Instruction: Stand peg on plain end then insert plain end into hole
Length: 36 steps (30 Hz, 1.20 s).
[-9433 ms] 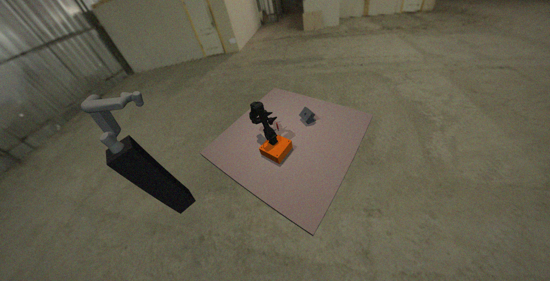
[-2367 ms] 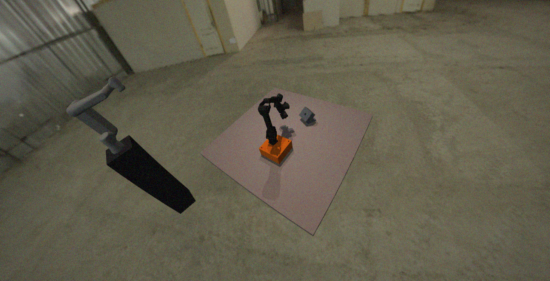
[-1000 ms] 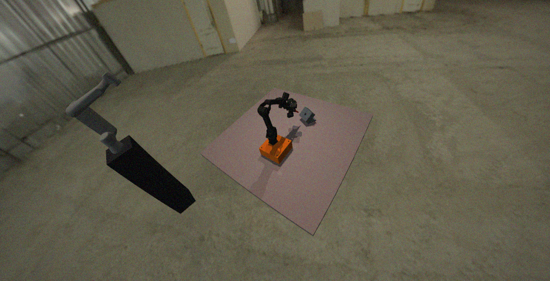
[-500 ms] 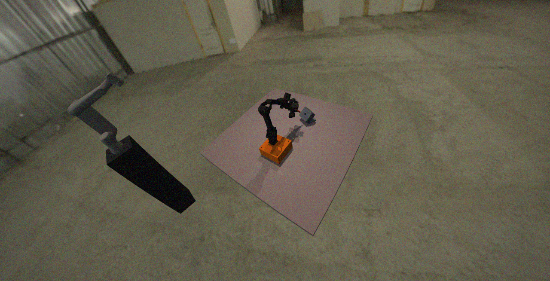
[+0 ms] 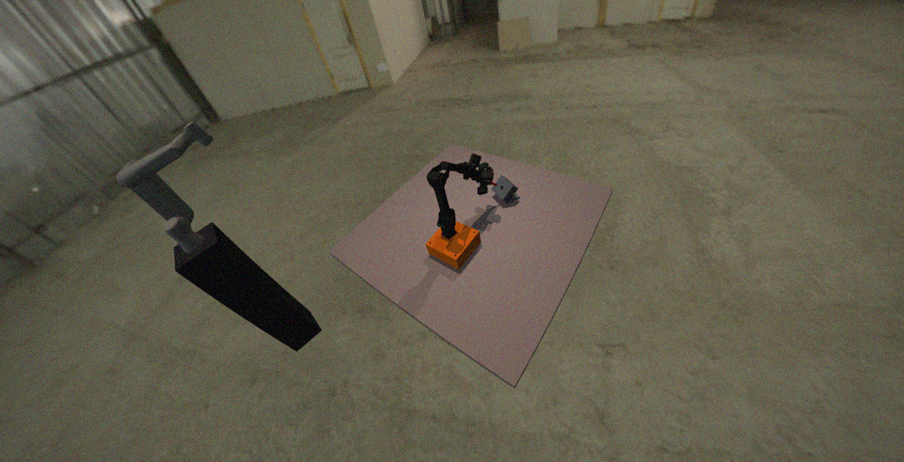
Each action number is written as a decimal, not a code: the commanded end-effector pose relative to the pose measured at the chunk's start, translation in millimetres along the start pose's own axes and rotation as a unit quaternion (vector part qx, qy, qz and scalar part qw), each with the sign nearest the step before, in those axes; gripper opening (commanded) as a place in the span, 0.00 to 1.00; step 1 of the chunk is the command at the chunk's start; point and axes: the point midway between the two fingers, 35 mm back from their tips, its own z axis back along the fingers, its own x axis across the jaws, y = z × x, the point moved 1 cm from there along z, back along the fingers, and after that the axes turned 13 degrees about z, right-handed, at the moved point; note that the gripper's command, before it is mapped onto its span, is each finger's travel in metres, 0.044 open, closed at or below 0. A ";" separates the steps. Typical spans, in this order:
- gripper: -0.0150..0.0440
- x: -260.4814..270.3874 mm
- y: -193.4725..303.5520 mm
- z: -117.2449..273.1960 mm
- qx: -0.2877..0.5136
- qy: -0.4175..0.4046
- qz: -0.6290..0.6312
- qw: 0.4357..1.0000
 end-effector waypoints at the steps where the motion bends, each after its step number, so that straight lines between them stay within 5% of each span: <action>1: 0.25 0.5 -0.7 -6.6 0.000 -0.002 0.000 1.000; 36: 0.25 -1.0 -2.6 -46.0 -0.005 -0.003 -0.005 1.000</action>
